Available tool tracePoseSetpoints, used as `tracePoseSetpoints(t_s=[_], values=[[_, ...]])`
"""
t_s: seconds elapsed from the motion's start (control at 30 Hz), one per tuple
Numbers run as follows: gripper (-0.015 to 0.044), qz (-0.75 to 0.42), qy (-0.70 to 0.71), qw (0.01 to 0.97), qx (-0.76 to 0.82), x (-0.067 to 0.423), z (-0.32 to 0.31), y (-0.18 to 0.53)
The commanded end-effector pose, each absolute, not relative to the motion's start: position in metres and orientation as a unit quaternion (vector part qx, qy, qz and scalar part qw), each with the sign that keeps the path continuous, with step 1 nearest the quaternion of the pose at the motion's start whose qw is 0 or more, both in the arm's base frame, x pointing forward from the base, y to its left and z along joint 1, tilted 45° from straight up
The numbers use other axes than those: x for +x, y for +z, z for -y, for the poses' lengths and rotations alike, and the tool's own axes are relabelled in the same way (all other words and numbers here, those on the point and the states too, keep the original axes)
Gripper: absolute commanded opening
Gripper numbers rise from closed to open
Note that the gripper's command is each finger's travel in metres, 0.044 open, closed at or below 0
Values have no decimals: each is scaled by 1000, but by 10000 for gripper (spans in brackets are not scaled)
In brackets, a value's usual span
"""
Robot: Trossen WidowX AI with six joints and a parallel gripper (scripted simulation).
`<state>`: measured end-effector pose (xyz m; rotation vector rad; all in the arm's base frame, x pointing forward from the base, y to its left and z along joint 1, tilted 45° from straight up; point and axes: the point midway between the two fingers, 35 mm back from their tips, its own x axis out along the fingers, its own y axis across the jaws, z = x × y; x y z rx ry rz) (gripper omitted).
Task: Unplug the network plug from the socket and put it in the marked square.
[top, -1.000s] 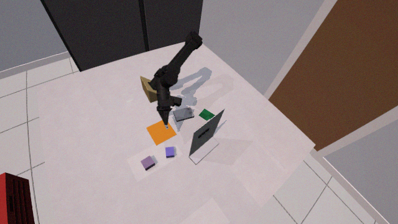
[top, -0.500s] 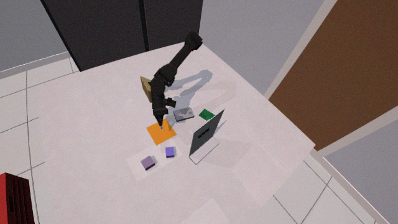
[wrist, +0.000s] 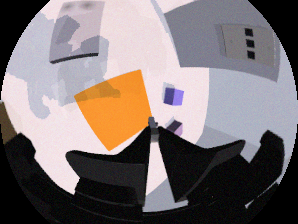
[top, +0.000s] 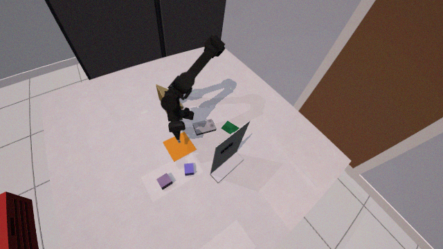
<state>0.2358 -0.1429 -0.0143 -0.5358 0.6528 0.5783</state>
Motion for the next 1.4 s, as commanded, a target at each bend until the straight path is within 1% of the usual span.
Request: tracePoseSetpoints(t_s=[0.0,1.37], values=[[0,-313,278,873,-252,236,139,-19],[0,-311,278,874,-251,244,103,-53]])
